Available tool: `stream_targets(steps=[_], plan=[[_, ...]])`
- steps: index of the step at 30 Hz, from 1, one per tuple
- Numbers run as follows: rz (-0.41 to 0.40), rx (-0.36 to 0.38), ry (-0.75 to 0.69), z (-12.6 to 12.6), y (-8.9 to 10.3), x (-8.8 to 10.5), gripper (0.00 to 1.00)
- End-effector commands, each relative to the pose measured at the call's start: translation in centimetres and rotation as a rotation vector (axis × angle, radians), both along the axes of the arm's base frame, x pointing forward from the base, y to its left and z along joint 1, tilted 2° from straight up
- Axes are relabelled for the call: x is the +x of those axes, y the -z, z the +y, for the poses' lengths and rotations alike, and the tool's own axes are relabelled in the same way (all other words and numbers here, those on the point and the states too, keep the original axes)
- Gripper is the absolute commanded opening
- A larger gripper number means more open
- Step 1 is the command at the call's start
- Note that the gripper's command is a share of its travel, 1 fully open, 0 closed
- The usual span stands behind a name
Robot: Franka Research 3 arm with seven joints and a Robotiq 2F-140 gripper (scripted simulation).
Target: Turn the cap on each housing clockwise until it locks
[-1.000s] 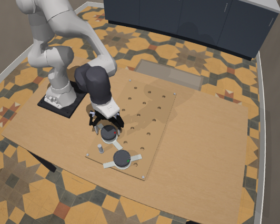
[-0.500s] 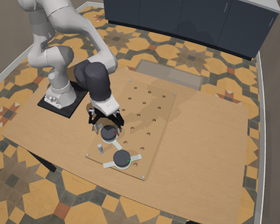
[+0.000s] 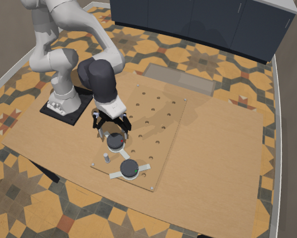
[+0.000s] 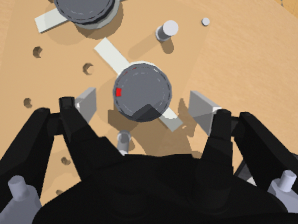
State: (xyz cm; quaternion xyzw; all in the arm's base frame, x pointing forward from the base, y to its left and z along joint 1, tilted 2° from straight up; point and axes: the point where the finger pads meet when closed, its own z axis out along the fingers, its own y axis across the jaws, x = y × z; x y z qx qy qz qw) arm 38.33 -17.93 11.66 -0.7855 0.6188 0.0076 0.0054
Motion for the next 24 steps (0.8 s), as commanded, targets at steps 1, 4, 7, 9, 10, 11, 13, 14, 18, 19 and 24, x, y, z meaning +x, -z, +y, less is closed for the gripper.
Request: stream_targets(steps=[1,4,7,9,10,11,13,14,18,19,24], plan=[[0.008,0.012,-0.013,0.3,-0.6,-0.3,0.78],[0.008,0.012,-0.013,0.3,-1.1,-0.3,0.78],[0.008,0.012,-0.013,0.3,-1.4,-0.3,0.78],[0.008,0.012,-0.013,0.3,-1.5,-0.3,0.78],[0.008,0.012,-0.013,0.3,-1.5,-0.3,0.78],[0.008,0.012,-0.013,0.3,-1.6,-0.3,0.78],[0.008,0.012,-0.013,0.3,-1.7,-0.3,0.78],[0.008,0.012,-0.013,0.3,-1.8,-0.3,0.78],[0.008,0.012,-0.013,0.3,-1.8,-0.3,0.78],[0.008,0.012,-0.013,0.3,-1.8,-0.3,0.78],[0.005,0.013,-0.141,0.3,-1.9,-0.2,0.78]])
